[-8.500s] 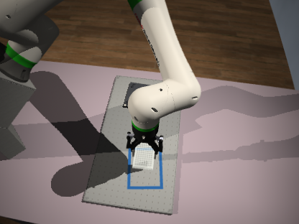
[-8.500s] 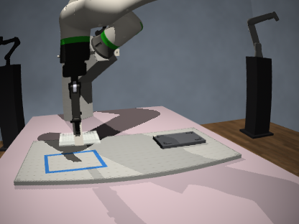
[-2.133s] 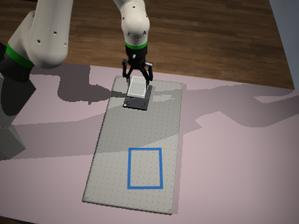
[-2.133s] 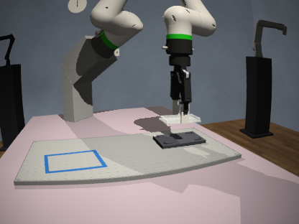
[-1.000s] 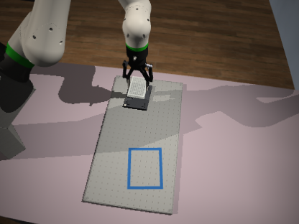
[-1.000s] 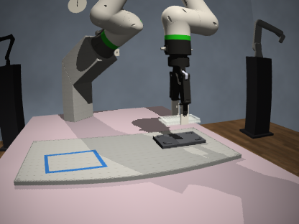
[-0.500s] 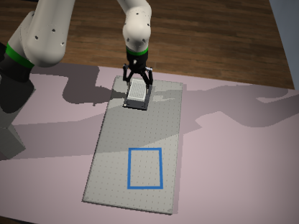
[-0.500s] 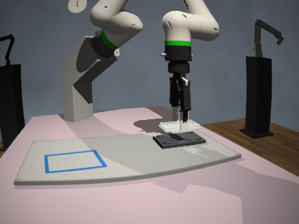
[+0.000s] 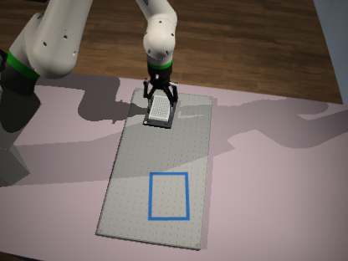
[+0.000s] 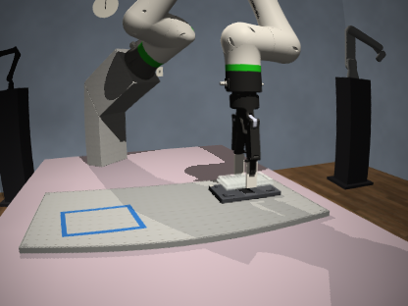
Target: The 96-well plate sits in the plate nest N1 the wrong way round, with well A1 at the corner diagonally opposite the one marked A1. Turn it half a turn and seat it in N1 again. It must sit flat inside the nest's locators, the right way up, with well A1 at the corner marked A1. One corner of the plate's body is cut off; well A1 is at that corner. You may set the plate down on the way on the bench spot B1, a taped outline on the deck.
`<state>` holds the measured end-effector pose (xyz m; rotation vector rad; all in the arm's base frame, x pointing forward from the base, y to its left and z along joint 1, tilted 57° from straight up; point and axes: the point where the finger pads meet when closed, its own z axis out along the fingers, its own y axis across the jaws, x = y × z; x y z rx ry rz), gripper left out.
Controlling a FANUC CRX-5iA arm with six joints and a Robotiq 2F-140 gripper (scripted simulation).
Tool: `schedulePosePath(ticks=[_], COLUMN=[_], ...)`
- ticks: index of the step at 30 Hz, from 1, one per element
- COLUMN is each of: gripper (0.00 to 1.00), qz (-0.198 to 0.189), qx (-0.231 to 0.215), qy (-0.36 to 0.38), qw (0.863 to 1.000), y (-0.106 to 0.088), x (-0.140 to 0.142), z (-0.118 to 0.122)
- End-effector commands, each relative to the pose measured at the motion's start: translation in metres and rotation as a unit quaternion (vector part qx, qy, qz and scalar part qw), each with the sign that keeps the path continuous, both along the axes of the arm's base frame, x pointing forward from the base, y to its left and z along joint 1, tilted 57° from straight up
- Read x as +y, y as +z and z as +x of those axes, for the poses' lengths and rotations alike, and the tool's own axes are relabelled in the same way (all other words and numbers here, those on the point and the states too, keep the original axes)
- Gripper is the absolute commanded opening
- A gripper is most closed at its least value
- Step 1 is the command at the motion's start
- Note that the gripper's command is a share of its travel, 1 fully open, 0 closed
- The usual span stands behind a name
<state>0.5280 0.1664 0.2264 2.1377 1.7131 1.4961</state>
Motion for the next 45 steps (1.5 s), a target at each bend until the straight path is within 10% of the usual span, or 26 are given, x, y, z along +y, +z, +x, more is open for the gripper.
schedulePosePath(ticks=[1,45], gripper=[0.00,0.00], qz=[0.000,0.000], qx=[0.000,0.000], qy=[0.000,0.000], qw=[1.000,1.000], y=[-0.0016,-0.0046], x=[0.0014,0.0043], z=[0.0022,0.0058])
